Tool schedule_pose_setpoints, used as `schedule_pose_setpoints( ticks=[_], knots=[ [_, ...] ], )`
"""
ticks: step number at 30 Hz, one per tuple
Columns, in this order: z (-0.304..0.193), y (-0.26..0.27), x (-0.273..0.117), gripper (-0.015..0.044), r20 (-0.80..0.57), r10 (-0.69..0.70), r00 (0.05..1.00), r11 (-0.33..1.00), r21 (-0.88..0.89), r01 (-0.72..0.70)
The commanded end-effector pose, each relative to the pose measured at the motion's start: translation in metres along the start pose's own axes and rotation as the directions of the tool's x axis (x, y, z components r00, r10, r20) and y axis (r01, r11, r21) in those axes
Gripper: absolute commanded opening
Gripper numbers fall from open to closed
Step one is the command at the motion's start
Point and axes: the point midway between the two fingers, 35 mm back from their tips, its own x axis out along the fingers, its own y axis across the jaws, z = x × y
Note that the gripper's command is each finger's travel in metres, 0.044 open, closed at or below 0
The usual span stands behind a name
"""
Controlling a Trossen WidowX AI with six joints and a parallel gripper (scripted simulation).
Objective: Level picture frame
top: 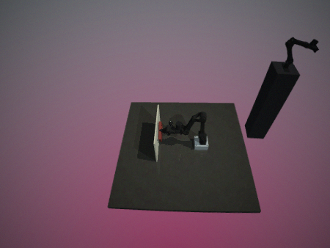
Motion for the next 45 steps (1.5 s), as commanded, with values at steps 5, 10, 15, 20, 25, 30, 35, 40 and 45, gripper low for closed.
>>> schedule_pose_setpoints(
  ticks=[5,10,15,20,25,30,35,40,45],
  knots=[
    [0.0028,0.0021,0.0006,0.0,0.008,0.007,1.0,1.0,0.003,-0.007],
    [0.0028,0.0019,0.0006,0.0,0.008,0.007,1.0,1.0,0.003,-0.007],
    [0.0028,0.0003,0.0007,0.0,0.008,0.007,1.0,1.0,0.003,-0.007],
    [0.0028,-0.0014,0.0007,0.0,0.008,0.007,1.0,1.0,0.003,-0.007],
    [0.0028,-0.003,0.0007,0.0,0.008,0.007,1.0,1.0,0.003,-0.007],
    [0.0028,-0.0046,0.0007,0.0,0.008,0.007,1.0,1.0,0.003,-0.007],
    [0.003,-0.0049,0.0007,0.0,0.01,0.002,1.0,1.0,-0.001,-0.001],
    [0.003,-0.0049,0.0007,0.0,0.01,0.002,1.0,1.0,-0.001,-0.001],
    [0.003,-0.0056,0.0008,0.0,0.01,0.001,1.0,1.0,0.004,-0.001]
  ],
)
